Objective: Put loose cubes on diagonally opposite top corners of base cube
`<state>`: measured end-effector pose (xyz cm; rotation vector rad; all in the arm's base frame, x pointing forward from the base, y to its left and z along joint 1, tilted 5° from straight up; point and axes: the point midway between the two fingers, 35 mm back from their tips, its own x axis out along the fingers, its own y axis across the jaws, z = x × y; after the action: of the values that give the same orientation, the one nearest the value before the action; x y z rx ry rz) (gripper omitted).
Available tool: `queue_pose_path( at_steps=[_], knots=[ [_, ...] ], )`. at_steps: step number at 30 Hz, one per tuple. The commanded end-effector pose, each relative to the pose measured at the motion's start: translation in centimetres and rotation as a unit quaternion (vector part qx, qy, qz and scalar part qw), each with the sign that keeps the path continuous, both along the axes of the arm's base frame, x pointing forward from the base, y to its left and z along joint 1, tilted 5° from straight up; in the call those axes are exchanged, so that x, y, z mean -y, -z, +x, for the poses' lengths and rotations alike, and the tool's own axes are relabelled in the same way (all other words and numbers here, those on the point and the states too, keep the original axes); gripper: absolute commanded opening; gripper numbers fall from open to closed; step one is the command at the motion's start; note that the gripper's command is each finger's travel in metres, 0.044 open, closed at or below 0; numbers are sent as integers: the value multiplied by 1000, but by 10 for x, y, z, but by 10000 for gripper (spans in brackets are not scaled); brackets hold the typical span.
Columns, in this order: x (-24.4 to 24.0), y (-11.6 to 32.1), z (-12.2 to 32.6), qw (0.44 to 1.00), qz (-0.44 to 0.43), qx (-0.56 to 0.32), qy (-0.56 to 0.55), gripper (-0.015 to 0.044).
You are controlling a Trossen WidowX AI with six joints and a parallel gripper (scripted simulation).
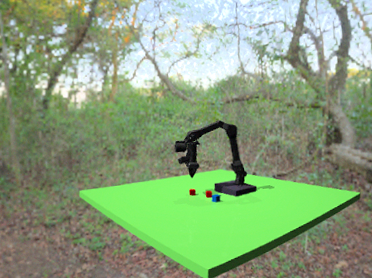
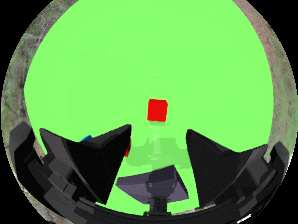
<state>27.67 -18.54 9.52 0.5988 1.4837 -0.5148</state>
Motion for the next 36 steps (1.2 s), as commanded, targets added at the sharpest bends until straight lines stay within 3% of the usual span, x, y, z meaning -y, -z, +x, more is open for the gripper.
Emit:
queue_pose_path(
  at_steps=[1, 36],
  knots=[
    [-5, 34, -1, 1000, 10, -10, -2, 265],
    [-10, 95, -2, 1000, 10, -10, -2, 265]
  ],
)
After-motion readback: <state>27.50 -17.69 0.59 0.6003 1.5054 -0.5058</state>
